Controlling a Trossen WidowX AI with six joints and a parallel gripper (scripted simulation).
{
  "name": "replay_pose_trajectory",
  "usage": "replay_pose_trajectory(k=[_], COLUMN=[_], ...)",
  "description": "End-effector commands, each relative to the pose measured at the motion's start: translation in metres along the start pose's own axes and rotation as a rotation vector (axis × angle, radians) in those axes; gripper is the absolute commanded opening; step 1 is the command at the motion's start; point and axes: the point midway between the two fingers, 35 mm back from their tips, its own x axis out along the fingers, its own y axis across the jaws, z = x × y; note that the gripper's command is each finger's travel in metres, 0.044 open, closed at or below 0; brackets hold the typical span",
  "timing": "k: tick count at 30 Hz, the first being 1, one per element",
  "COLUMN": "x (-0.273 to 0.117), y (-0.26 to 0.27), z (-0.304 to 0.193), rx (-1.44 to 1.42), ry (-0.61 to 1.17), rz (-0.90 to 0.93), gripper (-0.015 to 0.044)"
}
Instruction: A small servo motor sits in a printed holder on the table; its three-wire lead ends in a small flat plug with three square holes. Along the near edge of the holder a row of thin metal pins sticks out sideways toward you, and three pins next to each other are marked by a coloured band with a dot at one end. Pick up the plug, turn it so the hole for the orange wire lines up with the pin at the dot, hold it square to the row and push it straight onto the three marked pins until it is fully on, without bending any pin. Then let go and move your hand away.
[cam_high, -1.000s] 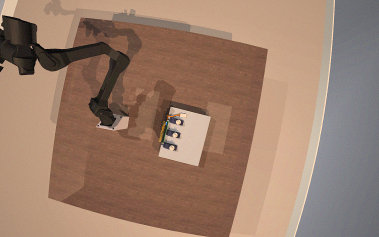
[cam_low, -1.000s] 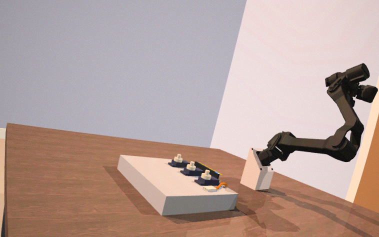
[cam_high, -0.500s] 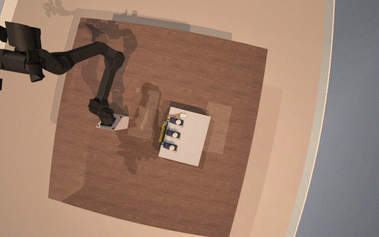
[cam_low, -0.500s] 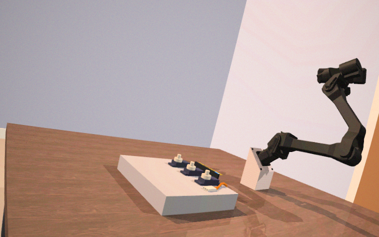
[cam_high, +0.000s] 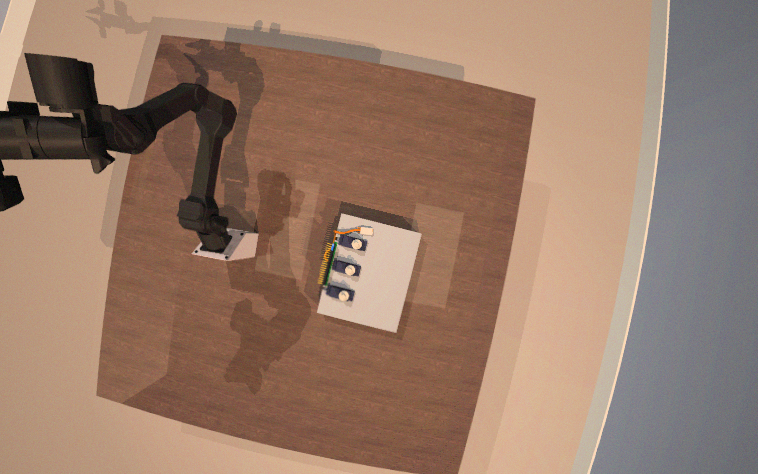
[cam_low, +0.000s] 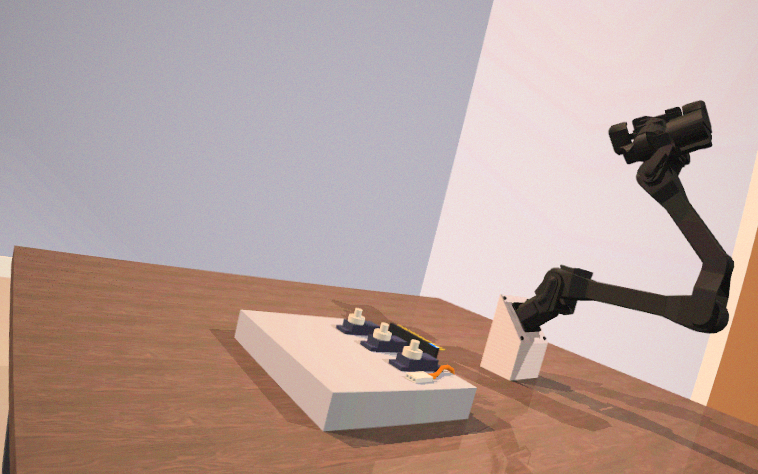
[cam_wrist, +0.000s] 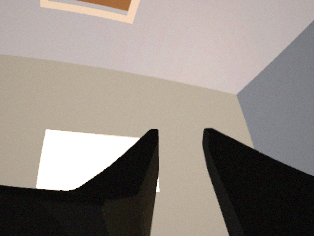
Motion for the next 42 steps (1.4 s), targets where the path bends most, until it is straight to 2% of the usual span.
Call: replay_pose_trajectory(k=[1, 22, 42], x=[-0.010, -0.099, -0.229], y=[-0.008, -0.037, -0.045], z=[-0.018, -0.115, -0.165], rx=[-0.058, -0.355, -0.592], ry=[0.095, 0.669, 1.252], rz=[-0.030, -0.067, 0.133], gripper=[0.0115, 0.0115, 0.0115])
